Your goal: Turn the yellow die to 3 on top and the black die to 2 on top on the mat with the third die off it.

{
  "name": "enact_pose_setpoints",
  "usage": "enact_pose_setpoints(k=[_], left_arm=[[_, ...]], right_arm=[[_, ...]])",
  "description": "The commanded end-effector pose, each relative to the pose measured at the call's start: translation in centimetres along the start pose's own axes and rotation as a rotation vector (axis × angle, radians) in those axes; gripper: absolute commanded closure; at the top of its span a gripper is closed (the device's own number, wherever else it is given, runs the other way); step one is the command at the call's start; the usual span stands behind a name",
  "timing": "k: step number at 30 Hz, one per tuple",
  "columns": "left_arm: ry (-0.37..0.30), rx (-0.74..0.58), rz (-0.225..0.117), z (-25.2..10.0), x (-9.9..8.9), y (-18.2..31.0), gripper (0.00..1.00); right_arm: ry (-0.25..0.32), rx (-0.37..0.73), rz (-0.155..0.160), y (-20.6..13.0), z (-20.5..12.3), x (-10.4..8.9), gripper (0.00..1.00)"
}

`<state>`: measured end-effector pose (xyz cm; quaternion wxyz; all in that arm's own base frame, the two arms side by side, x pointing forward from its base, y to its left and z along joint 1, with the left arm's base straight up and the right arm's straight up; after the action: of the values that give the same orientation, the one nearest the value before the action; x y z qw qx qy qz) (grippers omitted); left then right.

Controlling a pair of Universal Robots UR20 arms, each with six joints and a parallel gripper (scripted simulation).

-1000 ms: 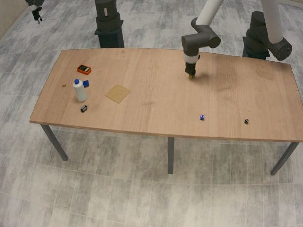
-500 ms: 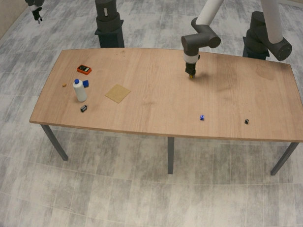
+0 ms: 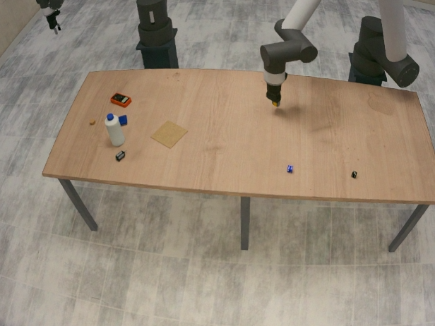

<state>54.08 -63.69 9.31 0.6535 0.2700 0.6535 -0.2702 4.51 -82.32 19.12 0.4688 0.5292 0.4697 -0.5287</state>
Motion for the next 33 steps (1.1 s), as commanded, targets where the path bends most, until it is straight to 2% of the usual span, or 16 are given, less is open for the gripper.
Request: enact_pose_setpoints(k=[1,4,7,23,27,33], left_arm=[[0.000,0.000,0.000,0.0,-2.8,0.0,0.51],[0.000,0.000,0.000,0.0,-4.5,0.0,0.51],[0.000,0.000,0.000,0.0,-5.5,0.0,0.51],[0.000,-0.019,0.000,0.4,-5.7,-0.2,0.51],[0.000,-0.098,0.000,2.2,-5.8,-1.1,0.51],[0.000,-0.295,0.000,6.7,-6.1,-3.2,0.51]], right_arm=[[-0.001,0.000,0.000,0.0,0.1,-0.1,0.00],[-0.001,0.000,0.000,0.0,0.1,-0.1,0.00],[-0.001,0.000,0.000,0.0,0.1,-0.1,0.00],[-0.001,0.000,0.000,0.0,0.1,-0.1,0.00],[-0.001,0.000,0.000,0.0,0.1,-0.1,0.00],[-0.001,0.000,0.000,0.0,0.1,-0.1,0.00]])
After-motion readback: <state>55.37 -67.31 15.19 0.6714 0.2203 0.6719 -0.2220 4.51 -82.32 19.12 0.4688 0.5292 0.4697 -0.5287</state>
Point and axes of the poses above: on each arm, the point where the finger pads meet when closed, its own x axis out along the fingers, its own y axis across the jaws, z = x × y, the point moved 3 cm from there along -x, back along the fingers, and after that the axes turned 10 degrees about x, right-handed, at the moved point
